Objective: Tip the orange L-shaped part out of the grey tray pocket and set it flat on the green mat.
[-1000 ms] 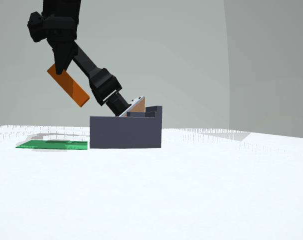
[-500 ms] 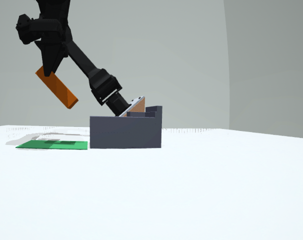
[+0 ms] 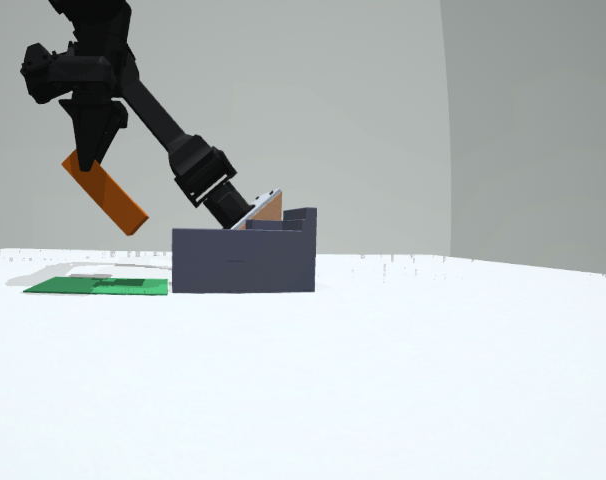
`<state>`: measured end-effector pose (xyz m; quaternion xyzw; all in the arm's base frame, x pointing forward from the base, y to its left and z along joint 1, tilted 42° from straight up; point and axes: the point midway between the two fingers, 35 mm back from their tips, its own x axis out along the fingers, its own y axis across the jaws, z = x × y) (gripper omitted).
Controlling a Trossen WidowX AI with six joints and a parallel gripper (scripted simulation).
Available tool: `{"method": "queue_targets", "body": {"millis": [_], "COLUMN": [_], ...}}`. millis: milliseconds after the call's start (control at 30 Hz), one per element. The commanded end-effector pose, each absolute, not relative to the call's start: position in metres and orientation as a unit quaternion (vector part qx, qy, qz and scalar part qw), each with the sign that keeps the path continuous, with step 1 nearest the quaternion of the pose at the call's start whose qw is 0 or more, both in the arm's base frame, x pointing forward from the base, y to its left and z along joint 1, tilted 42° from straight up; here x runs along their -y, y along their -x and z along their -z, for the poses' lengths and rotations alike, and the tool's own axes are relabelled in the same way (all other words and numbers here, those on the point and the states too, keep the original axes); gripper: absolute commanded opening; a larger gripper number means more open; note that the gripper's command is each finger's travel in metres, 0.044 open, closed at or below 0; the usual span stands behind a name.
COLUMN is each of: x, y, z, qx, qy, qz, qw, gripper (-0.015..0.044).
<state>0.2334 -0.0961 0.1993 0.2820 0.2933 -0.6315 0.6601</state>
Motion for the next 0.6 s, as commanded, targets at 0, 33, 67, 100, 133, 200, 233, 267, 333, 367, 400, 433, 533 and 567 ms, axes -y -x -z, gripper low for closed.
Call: {"method": "queue_targets", "body": {"millis": [0, 33, 67, 100, 133, 200, 233, 267, 333, 367, 400, 433, 533, 567], "x": [0.101, 0.102, 0.103, 0.104, 0.105, 0.107, 0.108, 0.109, 0.112, 0.113, 0.114, 0.115, 0.118, 0.119], "y": [-0.233, -0.233, -0.233, -0.233, -0.233, -0.233, -0.233, -0.233, -0.233, -0.234, -0.234, -0.234, -0.234, -0.234], "z": [-0.195, -0.194, -0.193, -0.192, -0.19, -0.188, -0.187, -0.186, -0.183, -0.182, -0.181, -0.18, -0.176, -0.175], "qx": [-0.293, -0.293, -0.293, -0.293, -0.293, -0.293, -0.292, -0.292, -0.292, -0.292, -0.292, -0.292, -0.292, -0.292], "qy": [-0.28, -0.28, -0.28, -0.28, -0.28, -0.28, -0.28, -0.28, -0.28, -0.28, -0.28, -0.28, -0.28, -0.28], "qz": [0.631, 0.631, 0.631, 0.631, 0.631, 0.631, 0.631, 0.631, 0.631, 0.631, 0.631, 0.631, 0.631, 0.631], "qw": [0.661, 0.661, 0.661, 0.661, 0.662, 0.662, 0.662, 0.662, 0.662, 0.662, 0.662, 0.662, 0.662, 0.662], "gripper": [0.0, 0.0, 0.0, 0.0, 0.0, 0.0, 0.0, 0.0, 0.0, 0.0, 0.0, 0.0, 0.0, 0.0]}}
